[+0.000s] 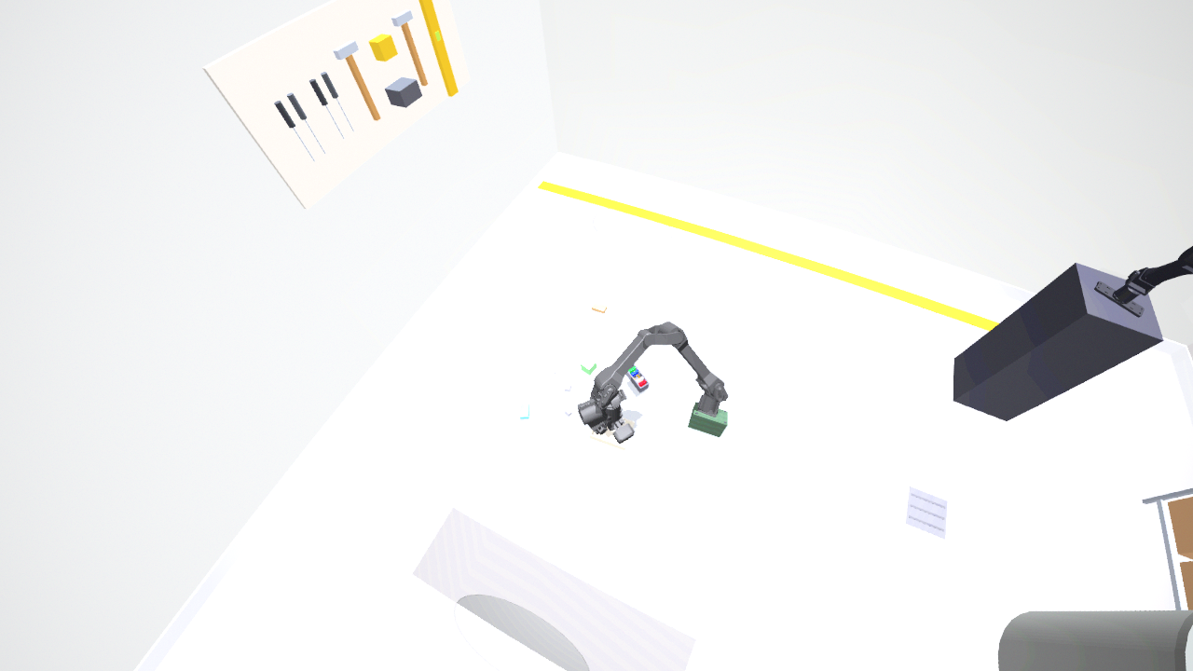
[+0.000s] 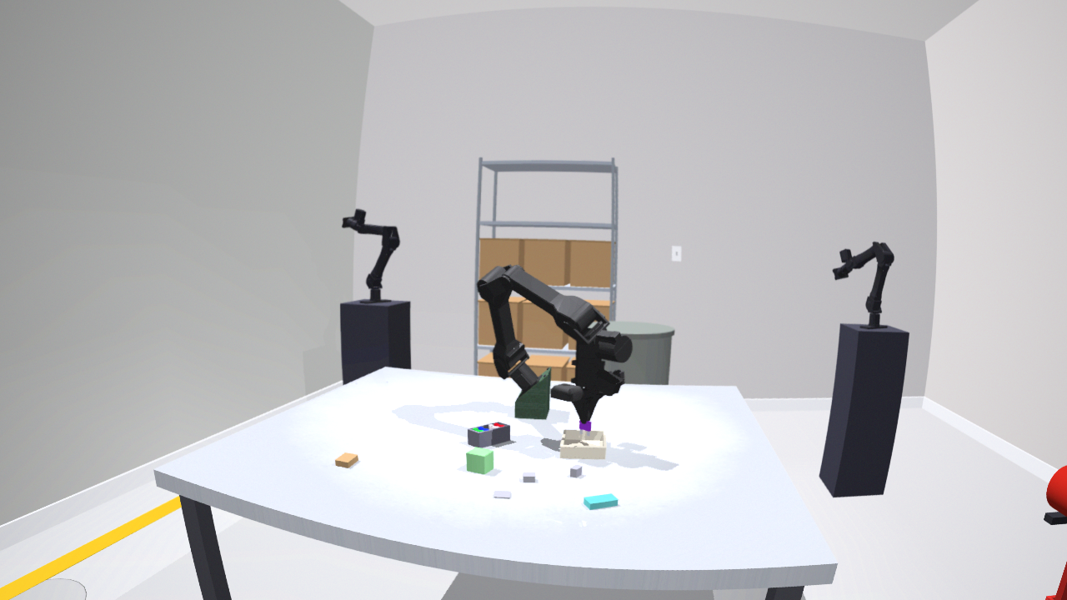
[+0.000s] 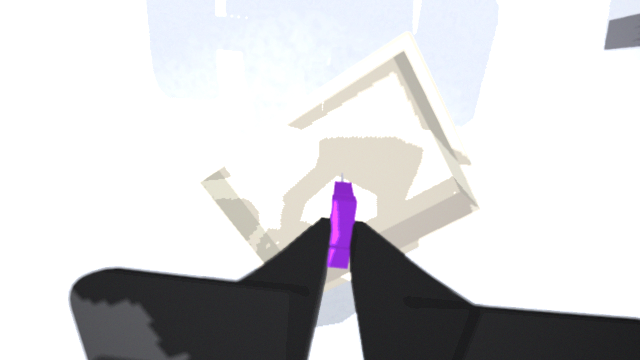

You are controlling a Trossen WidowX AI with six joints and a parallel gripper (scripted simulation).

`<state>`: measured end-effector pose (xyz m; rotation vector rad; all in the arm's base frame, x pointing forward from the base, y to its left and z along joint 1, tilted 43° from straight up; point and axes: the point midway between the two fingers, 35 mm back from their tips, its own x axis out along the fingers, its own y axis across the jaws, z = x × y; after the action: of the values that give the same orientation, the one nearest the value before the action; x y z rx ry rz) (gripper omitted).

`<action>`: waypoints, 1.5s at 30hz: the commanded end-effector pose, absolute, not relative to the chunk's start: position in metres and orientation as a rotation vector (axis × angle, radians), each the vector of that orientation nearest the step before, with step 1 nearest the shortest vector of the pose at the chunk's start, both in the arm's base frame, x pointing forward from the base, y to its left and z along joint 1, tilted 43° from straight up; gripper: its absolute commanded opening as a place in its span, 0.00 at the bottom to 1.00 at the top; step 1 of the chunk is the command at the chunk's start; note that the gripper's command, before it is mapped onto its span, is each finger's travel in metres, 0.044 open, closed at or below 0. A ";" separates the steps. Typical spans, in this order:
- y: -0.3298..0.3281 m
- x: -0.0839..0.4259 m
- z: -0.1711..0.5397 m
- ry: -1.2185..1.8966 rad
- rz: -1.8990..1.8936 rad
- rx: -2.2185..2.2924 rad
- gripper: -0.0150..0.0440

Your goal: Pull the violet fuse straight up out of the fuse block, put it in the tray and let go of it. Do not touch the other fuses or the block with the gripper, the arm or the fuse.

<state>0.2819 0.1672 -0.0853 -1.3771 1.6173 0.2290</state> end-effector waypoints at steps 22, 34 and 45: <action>0.183 0.279 -0.067 1.616 0.230 -1.383 0.81; 0.184 0.279 -0.065 1.614 0.230 -1.390 0.81; 0.184 0.279 -0.065 1.614 0.230 -1.390 0.81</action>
<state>0.2791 0.1838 -0.0651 -1.3897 1.6140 0.2295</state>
